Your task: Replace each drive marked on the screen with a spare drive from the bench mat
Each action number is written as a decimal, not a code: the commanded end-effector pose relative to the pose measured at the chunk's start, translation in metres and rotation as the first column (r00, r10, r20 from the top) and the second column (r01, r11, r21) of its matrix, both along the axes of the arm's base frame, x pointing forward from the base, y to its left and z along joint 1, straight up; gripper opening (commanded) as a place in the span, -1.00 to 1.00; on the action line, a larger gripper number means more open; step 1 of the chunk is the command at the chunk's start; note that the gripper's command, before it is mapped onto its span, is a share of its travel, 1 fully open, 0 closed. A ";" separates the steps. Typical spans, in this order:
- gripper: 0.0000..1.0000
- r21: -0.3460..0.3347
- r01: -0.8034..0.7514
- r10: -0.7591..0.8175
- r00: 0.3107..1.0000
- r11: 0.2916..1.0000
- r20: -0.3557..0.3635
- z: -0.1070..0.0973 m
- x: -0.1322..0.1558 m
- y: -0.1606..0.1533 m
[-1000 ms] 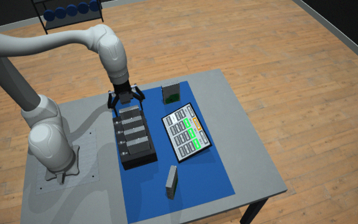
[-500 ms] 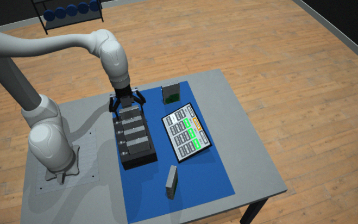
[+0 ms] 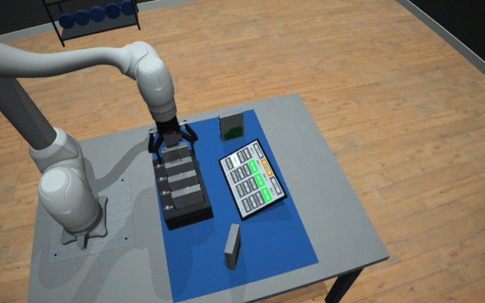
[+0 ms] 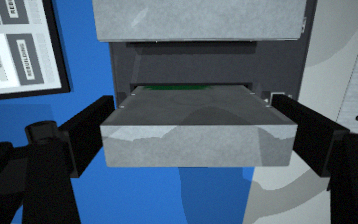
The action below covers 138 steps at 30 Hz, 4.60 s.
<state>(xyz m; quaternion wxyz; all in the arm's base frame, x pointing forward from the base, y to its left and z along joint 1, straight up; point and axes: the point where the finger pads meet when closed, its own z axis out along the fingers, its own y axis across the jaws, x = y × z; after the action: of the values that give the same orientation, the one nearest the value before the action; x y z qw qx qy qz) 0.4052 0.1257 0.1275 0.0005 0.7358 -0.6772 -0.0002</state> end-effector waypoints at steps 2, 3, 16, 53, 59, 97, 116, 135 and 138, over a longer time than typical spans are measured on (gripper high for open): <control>0.78 0.001 0.000 0.000 1.000 1.000 0.001 0.000 0.000 0.000; 0.78 0.001 0.000 0.000 1.000 1.000 0.001 0.000 0.000 0.000; 0.45 0.001 0.000 0.000 1.000 1.000 0.001 0.000 0.000 0.000; -0.80 0.001 0.000 0.000 1.000 1.000 0.001 0.003 0.000 0.000; -0.80 0.001 0.000 0.000 1.000 1.000 0.001 0.003 0.000 0.000; -0.80 0.001 0.000 0.000 1.000 1.000 0.001 0.030 0.000 0.000; -0.80 0.001 0.000 0.000 1.000 1.000 0.001 0.079 0.000 0.000; -0.80 0.001 0.000 0.000 1.000 1.000 0.001 0.130 0.000 0.000; -0.80 0.001 0.000 0.000 1.000 1.000 0.001 0.137 0.000 0.000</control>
<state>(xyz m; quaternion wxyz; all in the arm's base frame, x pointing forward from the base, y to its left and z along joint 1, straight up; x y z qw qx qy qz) 0.4053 0.1257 0.2600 0.0005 0.7358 -0.6772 -0.0001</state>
